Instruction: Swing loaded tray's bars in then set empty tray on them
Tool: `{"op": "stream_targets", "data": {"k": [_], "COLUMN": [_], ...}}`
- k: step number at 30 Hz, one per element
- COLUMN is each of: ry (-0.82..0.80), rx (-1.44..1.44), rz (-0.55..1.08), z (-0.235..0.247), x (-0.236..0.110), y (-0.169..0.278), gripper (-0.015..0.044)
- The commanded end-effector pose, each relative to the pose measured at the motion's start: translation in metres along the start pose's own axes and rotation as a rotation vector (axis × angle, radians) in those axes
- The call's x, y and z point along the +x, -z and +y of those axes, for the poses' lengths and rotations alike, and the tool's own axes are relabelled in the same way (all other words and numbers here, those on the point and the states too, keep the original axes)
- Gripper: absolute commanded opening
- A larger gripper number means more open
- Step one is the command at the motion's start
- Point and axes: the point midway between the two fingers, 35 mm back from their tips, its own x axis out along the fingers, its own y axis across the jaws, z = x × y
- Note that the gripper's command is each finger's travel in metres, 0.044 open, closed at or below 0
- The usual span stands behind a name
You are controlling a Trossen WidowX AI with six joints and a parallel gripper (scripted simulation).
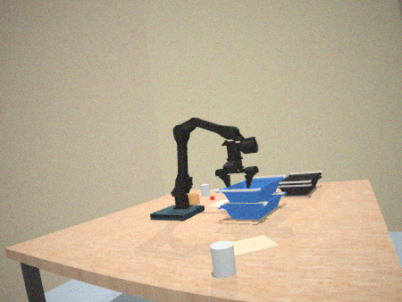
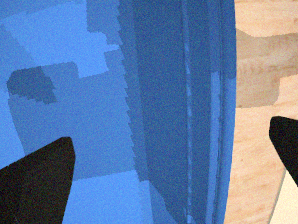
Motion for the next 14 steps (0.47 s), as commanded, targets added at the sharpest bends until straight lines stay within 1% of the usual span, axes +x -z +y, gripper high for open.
{"op": "stream_targets", "data": {"k": [1, 14], "ry": [-0.004, -0.001], "rx": [0.000, 0.001], "rz": [0.002, 0.004], "z": [0.003, -0.001], "x": [-0.020, -0.086], "y": [0.000, -0.001], "gripper": [0.0440, 0.0440]}}
